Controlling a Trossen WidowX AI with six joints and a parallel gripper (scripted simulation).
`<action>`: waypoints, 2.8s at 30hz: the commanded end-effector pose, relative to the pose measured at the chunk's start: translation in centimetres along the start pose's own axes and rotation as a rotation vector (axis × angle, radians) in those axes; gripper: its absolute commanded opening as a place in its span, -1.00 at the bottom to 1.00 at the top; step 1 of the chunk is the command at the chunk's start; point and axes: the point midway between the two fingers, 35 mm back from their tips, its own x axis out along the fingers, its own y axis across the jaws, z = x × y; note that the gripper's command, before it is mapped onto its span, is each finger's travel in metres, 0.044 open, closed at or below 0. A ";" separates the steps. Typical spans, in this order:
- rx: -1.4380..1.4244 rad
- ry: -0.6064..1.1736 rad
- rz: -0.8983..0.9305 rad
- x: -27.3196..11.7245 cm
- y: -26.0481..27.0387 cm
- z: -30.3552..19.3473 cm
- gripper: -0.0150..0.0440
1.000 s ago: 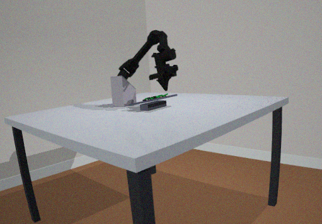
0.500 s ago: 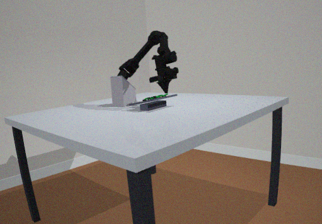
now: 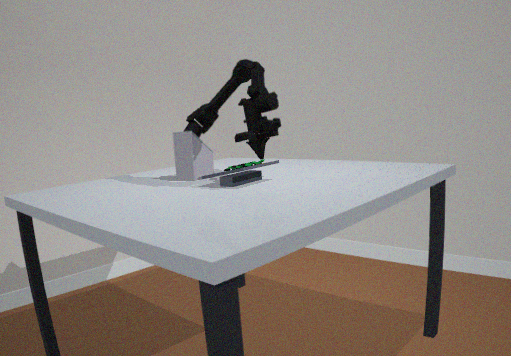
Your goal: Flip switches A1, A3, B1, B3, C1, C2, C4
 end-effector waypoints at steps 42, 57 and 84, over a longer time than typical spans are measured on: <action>0.005 0.002 -0.005 0.5 -0.1 -0.1 -0.49; 0.003 -0.014 -0.006 -3.5 -0.2 0.0 -0.49; 0.004 0.002 -0.008 -1.9 -5.4 -0.2 -0.49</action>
